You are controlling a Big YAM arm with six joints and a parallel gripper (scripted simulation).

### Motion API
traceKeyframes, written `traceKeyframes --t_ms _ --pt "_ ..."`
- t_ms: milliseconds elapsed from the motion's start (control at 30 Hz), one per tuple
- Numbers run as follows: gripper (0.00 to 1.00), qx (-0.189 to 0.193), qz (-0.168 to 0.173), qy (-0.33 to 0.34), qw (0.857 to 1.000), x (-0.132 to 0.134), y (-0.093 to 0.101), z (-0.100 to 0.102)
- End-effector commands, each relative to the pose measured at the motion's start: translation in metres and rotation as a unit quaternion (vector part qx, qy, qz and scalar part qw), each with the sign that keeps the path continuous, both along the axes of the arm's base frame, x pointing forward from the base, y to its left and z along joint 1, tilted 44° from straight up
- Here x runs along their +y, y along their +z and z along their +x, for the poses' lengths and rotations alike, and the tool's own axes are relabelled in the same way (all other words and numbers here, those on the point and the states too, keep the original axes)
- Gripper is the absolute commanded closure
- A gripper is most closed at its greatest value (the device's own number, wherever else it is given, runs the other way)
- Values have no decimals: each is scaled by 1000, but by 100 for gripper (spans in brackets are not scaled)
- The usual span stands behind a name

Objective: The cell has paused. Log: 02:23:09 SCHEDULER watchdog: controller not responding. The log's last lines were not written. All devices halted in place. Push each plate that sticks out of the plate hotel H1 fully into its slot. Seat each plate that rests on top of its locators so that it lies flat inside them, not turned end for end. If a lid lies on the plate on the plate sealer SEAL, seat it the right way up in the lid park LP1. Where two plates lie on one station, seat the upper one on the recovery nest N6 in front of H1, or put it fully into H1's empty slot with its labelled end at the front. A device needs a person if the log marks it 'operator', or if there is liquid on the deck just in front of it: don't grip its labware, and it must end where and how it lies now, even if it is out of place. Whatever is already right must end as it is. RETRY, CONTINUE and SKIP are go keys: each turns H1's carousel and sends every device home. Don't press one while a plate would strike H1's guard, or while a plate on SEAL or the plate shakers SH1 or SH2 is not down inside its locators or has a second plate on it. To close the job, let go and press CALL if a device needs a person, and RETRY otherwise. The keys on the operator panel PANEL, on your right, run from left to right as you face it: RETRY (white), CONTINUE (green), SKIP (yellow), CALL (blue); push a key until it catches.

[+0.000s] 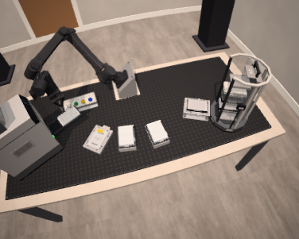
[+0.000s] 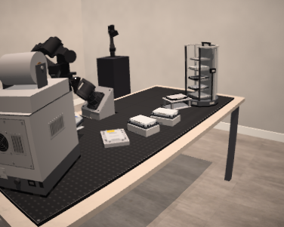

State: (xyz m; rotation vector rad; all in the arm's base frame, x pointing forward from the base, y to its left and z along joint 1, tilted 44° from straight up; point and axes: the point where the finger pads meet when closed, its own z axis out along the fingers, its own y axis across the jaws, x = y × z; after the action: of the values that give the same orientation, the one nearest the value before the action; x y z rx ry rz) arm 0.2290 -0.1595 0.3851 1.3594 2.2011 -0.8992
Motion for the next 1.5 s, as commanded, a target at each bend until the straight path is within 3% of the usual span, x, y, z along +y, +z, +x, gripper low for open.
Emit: traceKeyframes --t_ms 0,100,133,300,800,1200,1467 --pt "0 9 2 -6 1000 2 0 2" --pt "0 9 2 -6 1000 2 0 2" --pt "0 20 5 -13 1000 -5 -10 -3" --pt "0 6 2 -8 1000 -14 -15 -7" --pt "0 13 2 -8 1000 -68 -72 -6" --pt "0 19 3 2 1000 -64 -74 -1" --pt "0 17 3 -8 1000 -74 -81 -5"
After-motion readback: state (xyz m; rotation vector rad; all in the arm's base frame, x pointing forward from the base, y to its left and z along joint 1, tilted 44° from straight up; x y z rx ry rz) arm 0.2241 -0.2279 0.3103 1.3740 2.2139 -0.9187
